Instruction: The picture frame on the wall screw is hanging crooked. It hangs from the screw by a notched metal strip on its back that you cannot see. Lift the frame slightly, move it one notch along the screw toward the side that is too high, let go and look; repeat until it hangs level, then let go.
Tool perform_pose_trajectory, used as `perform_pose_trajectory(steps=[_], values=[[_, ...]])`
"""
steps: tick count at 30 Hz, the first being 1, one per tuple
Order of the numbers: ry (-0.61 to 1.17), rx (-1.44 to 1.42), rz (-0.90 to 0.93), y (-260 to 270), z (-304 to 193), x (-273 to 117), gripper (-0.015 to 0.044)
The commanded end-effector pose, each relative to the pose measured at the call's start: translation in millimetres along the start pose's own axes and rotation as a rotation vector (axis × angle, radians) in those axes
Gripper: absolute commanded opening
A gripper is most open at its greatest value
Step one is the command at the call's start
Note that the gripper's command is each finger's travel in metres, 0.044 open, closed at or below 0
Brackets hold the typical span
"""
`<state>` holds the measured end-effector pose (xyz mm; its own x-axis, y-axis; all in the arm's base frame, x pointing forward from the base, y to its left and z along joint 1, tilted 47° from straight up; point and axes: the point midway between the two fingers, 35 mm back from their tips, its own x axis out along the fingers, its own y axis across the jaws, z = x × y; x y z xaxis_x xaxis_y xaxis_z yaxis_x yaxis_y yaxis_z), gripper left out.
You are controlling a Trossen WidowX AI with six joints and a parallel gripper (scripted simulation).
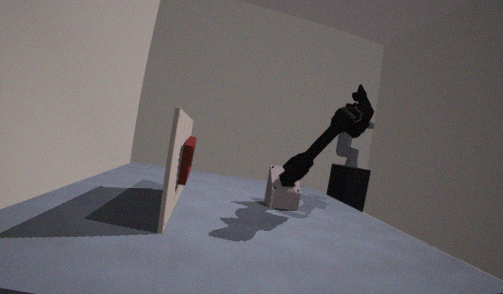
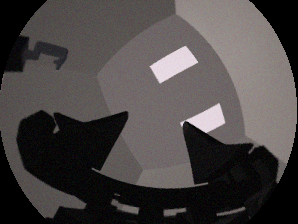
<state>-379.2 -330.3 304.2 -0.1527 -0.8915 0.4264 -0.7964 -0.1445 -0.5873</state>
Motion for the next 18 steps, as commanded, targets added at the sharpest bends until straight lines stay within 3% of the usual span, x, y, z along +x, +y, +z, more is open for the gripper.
perform_pose_trajectory(steps=[1, 6, 18], values=[[-0.001, 0.007, -0.001, -0.9, 0.7, 0.8, 0.0374], [-0.038, 0.257, -0.031, -34.9, 25.3, 25.8, 0.0260], [-0.295, 1.206, -0.036, -195.6, 128.1, 72.0, 0.0260]])
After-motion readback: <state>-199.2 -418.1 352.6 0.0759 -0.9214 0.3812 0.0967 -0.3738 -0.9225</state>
